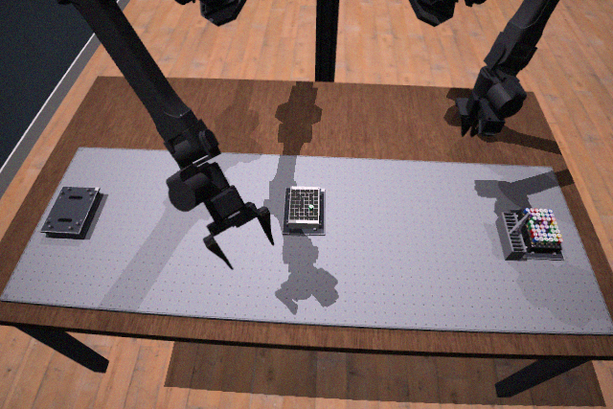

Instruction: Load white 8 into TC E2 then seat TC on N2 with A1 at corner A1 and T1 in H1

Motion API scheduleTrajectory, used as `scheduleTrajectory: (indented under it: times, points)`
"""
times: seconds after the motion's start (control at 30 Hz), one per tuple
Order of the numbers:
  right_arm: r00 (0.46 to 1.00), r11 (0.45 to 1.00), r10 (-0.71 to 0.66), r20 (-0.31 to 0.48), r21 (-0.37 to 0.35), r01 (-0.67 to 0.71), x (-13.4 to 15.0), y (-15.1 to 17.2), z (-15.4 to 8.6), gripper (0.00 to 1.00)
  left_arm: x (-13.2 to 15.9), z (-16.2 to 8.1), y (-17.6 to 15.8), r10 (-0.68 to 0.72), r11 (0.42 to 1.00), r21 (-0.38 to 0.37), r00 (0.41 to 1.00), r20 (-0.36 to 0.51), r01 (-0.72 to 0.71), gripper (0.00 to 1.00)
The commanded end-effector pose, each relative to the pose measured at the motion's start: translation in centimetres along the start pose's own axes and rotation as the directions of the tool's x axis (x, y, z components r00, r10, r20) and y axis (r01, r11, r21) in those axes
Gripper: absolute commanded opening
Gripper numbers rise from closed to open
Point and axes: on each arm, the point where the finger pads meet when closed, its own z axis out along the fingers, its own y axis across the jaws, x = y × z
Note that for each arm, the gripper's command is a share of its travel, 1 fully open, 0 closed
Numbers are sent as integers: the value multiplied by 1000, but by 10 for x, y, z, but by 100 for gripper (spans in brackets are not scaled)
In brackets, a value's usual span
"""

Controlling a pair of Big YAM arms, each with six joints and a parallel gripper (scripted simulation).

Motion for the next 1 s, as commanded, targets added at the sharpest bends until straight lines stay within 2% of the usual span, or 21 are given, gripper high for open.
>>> scheduleTrajectory:
  times: [0.0,0.03,0.07,0.13,0.2,0.27,0.3,0.33,0.53,0.6,0.67,0.73,0.77,0.97]
  points:
    - [999,999,28,19,41,-29,3,-27,-18,100,0,5,2,-11,1000,-1,1000,-13,11,24]
    - [999,999,28,19,41,-29,5,-28,-20,100,0,5,2,-11,1000,-1,1000,-13,11,24]
    - [999,998,46,-28,35,-45,15,-25,-22,100,0,5,2,-11,1000,-1,1000,-13,11,24]
    - [995,996,77,-69,48,-74,21,-27,-27,100,0,5,2,-11,1000,-1,1000,-13,11,24]
    - [992,996,91,-88,35,-88,11,-10,-30,100,0,5,2,-11,1000,-1,1000,-13,11,24]
    - [992,996,91,-88,35,-88,11,-10,-30,100,0,5,2,-11,1000,-1,1000,-13,11,24]
    - [989,994,105,-101,54,-100,28,-27,-34,100,0,5,2,-11,1000,-1,1000,-13,11,24]
    - [991,992,106,-81,72,-100,28,-34,-36,100,0,5,2,-11,1000,-1,1000,-13,11,24]
    - [992,993,97,-80,73,-91,45,-39,-50,100,0,5,2,-11,1000,-1,1000,-13,11,24]
    - [980,989,138,-146,80,-127,57,-37,-56,100,0,5,2,-11,1000,-1,1000,-13,11,24]
    - [974,987,153,-169,71,-143,48,-21,-58,100,0,5,2,-11,1000,-1,1000,-13,11,24]
    - [965,982,176,-194,95,-160,63,-32,-65,100,0,5,2,-11,1000,-1,1000,-13,11,24]
    - [963,981,183,-197,102,-165,72,-39,-68,100,0,5,2,-11,1000,-1,1000,-13,11,24]
    - [968,980,183,-173,116,-164,79,-46,-78,100,0,5,2,-11,1000,-1,1000,-13,11,24]
